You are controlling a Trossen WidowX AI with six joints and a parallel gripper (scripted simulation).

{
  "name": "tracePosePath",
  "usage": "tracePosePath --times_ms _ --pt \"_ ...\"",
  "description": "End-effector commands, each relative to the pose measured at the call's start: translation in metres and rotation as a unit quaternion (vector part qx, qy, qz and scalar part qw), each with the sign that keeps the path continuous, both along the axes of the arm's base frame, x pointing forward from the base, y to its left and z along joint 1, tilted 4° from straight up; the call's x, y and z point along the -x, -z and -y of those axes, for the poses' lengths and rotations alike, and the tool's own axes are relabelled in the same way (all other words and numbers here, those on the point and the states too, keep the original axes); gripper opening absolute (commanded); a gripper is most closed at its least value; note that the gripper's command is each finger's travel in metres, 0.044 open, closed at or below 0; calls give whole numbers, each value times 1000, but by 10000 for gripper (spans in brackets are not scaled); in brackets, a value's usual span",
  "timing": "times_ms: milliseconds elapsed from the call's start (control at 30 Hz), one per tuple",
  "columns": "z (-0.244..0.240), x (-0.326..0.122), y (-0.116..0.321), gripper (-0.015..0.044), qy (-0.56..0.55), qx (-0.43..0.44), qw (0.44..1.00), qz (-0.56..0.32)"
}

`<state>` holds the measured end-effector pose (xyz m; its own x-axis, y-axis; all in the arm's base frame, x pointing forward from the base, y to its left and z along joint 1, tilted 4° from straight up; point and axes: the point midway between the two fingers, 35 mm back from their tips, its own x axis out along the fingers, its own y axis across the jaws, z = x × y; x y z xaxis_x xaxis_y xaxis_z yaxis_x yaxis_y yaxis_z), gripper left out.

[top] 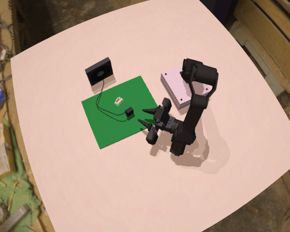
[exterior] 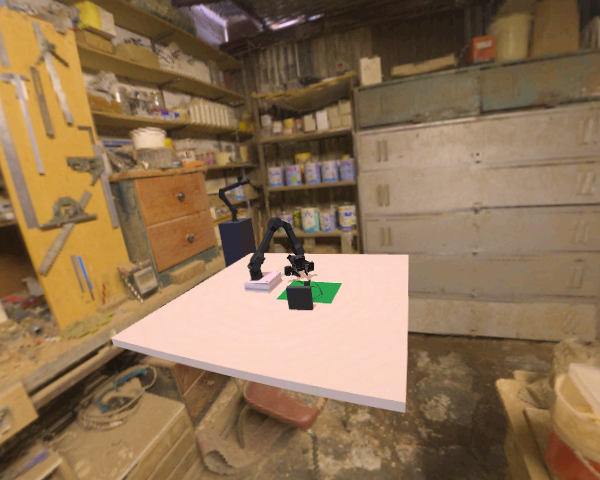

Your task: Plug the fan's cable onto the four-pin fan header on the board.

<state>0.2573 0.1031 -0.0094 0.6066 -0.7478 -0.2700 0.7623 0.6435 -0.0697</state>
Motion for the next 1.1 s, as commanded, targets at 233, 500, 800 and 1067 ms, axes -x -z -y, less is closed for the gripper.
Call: tracePosePath --times_ms 233,500,800,1067 --pt "-16 15 -22 205 6 3 1000 7" --pt "-22 22 -35 205 15 8 1000 7" --pt "-1 25 -31 205 95 -23 992 -81" --pt "13 28 -26 205 150 -75 971 -172"
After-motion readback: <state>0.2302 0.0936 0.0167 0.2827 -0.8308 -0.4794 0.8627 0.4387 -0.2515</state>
